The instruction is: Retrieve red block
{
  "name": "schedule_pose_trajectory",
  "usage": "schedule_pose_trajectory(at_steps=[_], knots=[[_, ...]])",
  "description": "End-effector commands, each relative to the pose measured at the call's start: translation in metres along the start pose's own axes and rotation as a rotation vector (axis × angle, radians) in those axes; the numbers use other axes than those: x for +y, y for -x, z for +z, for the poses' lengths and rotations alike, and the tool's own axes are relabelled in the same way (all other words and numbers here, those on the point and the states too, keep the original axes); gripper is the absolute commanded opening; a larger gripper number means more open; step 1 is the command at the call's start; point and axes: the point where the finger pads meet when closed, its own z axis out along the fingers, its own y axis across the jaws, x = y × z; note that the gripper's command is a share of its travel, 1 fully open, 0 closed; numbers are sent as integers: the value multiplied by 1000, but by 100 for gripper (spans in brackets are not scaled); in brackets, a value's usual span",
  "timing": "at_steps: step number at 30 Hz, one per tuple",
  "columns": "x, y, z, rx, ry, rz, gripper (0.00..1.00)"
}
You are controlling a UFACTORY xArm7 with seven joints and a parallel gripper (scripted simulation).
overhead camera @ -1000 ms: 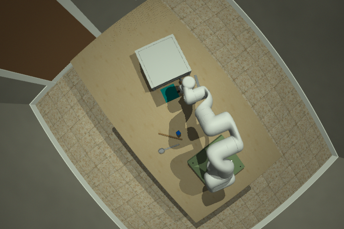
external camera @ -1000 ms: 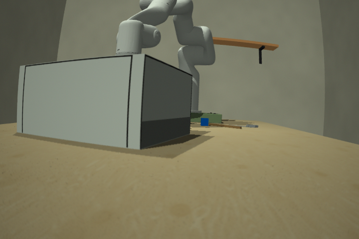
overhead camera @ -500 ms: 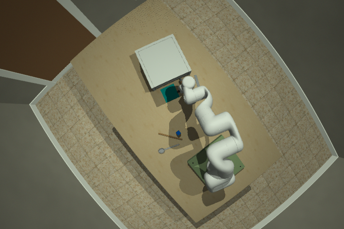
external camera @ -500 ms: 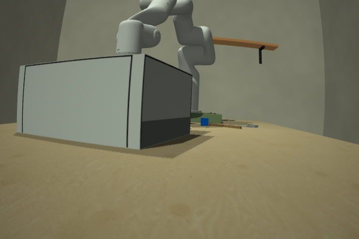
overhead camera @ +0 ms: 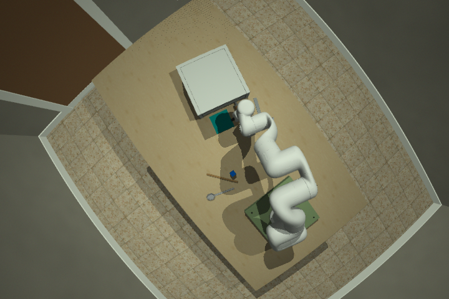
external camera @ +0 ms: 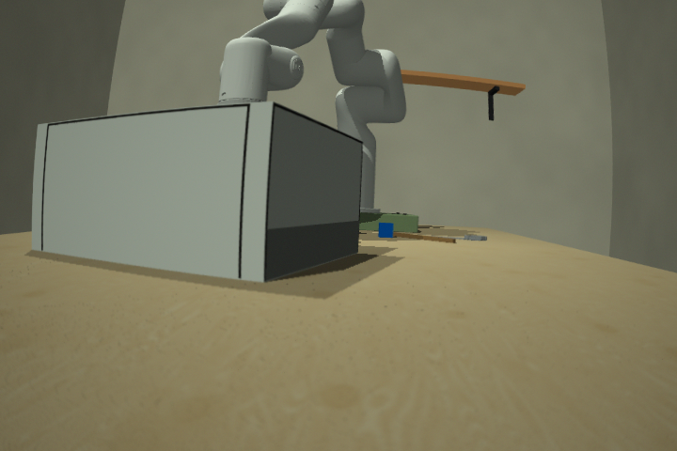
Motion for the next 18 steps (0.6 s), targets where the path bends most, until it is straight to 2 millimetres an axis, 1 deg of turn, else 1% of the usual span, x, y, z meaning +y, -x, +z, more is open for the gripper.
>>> schedule_pose_trajectory(at_steps=[1,6,11,13,18], knots=[[5,2,-2,-6,0,-1,0],[14,2,-2,-6,0,-1,0],[28,2,-2,-6,0,-2,0],[28,2,-2,-6,0,-2,0],[43,2,-2,-6,0,-2,0]])
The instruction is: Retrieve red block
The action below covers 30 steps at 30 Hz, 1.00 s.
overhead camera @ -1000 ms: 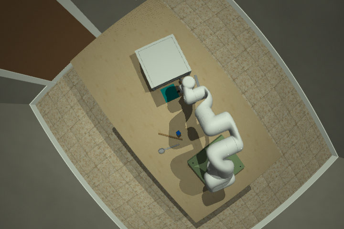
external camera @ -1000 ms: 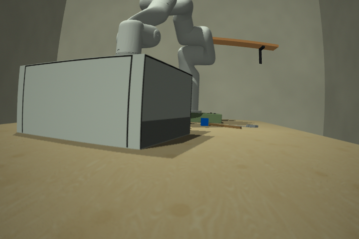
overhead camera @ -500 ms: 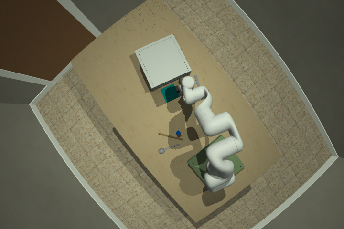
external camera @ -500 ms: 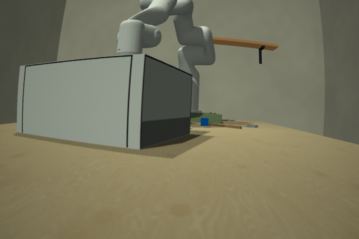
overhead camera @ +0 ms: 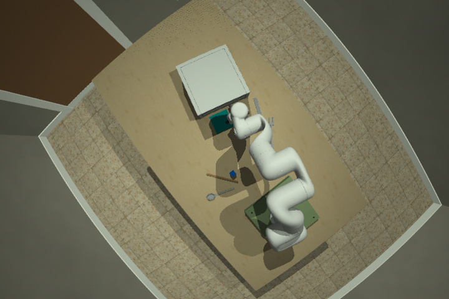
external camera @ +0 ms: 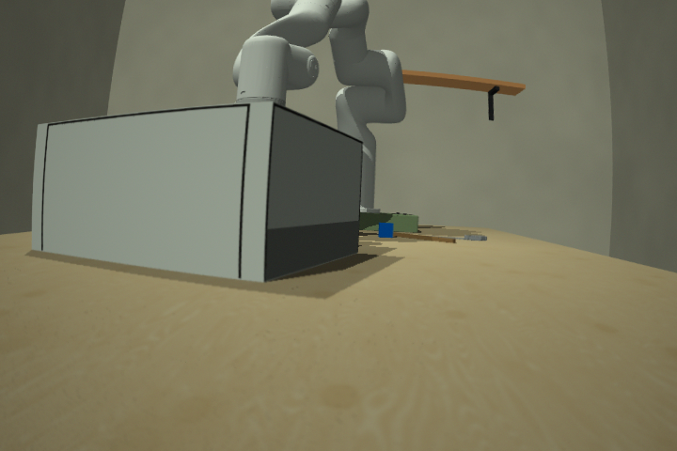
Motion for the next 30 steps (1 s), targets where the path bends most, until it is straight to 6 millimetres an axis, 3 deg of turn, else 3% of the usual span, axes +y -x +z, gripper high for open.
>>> schedule_pose_trajectory(at_steps=[1,10,30], knots=[[16,2,-2,-6,0,-1,0],[38,2,-2,-6,0,-2,0],[45,2,-2,-6,0,-2,0]])
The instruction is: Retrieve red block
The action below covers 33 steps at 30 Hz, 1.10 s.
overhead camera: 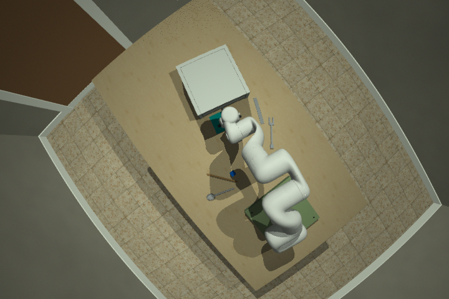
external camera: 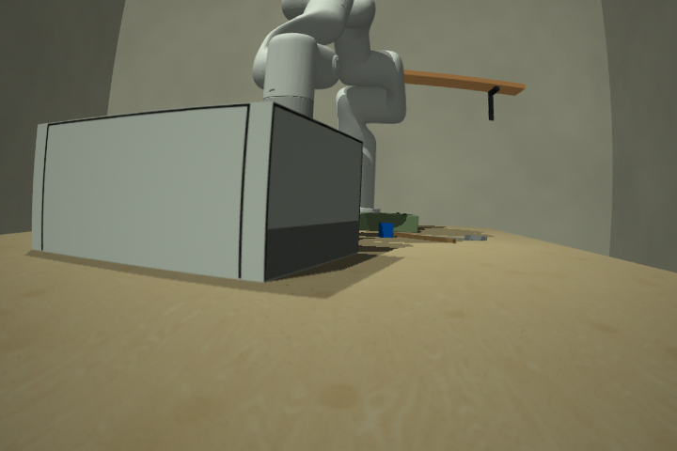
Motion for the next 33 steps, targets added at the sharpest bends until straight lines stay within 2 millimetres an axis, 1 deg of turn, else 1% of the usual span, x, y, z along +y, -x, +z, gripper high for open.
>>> schedule_pose_trajectory(at_steps=[1,20,33], knots=[[1,2,-3,-6,1,0,0],[1,2,-3,-6,1,0,0],[1,-3,-2,-6,1,-1,0]])
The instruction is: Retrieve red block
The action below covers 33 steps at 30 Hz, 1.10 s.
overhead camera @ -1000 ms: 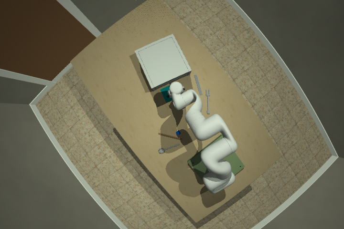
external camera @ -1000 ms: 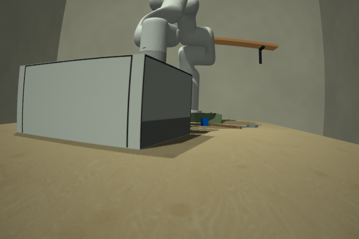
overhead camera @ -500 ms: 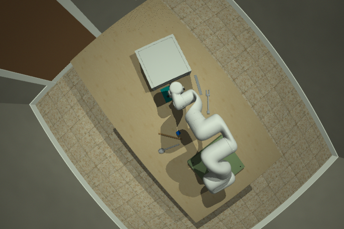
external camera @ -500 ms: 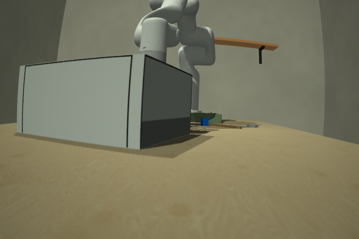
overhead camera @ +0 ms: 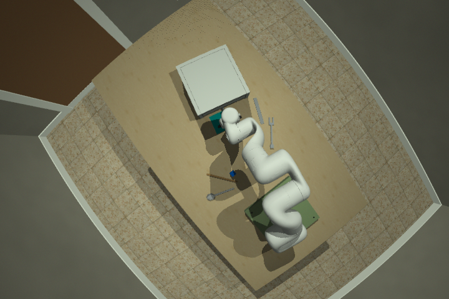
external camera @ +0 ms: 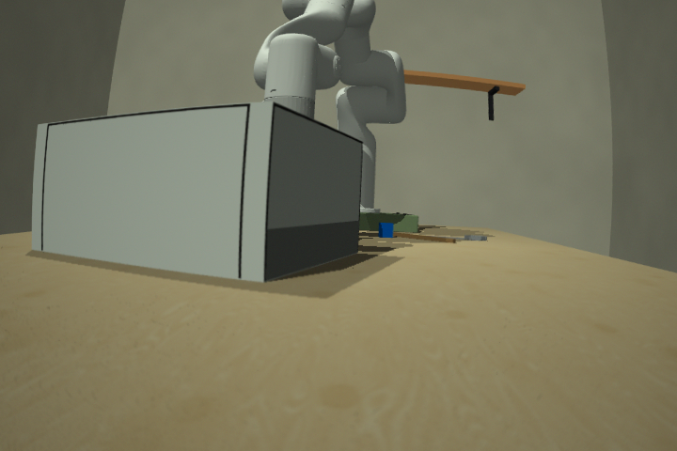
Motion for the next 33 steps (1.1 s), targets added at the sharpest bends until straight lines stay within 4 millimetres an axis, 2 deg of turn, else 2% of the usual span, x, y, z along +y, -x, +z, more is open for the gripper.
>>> schedule_pose_trajectory(at_steps=[1,17,33], knots=[[0,0,-2,-5,0,1,0],[0,-15,-2,-5,0,0,0],[0,-45,-2,-5,0,0,0]])
